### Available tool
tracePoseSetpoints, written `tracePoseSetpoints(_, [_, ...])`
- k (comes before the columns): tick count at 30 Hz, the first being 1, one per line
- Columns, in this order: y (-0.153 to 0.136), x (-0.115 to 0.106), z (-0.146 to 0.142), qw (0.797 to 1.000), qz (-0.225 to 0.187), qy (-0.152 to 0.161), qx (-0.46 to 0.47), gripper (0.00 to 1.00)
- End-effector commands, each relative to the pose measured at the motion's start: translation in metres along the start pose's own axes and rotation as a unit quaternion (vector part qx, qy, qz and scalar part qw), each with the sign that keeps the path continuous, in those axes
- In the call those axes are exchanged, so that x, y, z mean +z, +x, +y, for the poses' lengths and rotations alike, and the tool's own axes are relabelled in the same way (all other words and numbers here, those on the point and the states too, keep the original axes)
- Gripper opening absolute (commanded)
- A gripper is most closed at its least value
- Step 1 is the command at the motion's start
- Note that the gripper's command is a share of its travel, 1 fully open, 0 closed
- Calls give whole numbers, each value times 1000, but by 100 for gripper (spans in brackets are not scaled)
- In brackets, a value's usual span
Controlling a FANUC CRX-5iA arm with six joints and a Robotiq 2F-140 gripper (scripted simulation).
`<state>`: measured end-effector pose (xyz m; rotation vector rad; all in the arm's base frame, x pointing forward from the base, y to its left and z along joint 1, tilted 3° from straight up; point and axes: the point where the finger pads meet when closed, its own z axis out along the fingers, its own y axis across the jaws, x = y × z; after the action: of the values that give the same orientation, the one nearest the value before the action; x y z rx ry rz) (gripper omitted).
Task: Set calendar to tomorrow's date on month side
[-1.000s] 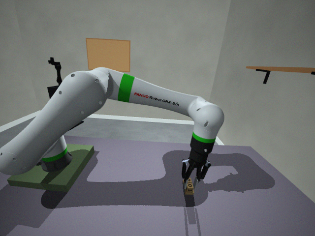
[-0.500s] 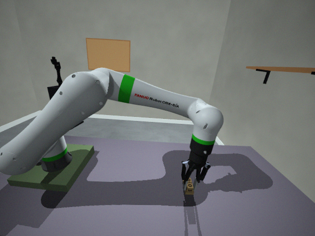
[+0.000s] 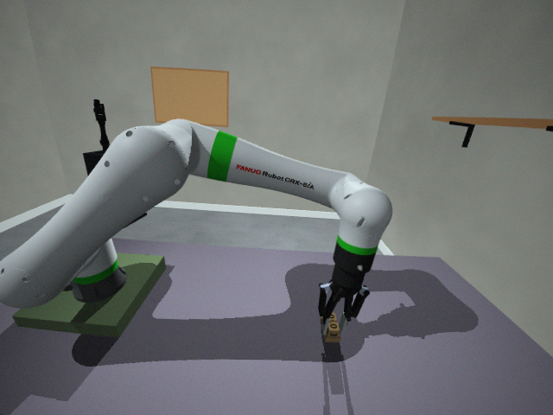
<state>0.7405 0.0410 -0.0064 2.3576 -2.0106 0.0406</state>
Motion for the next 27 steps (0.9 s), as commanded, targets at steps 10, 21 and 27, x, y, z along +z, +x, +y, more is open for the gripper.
tracePoseSetpoints(10, [0,0,0,1000,0,0,0,36])
tracePoseSetpoints(21, [0,0,0,1000,0,0,0,25])
tracePoseSetpoints(27, [0,0,0,1000,0,0,0,25])
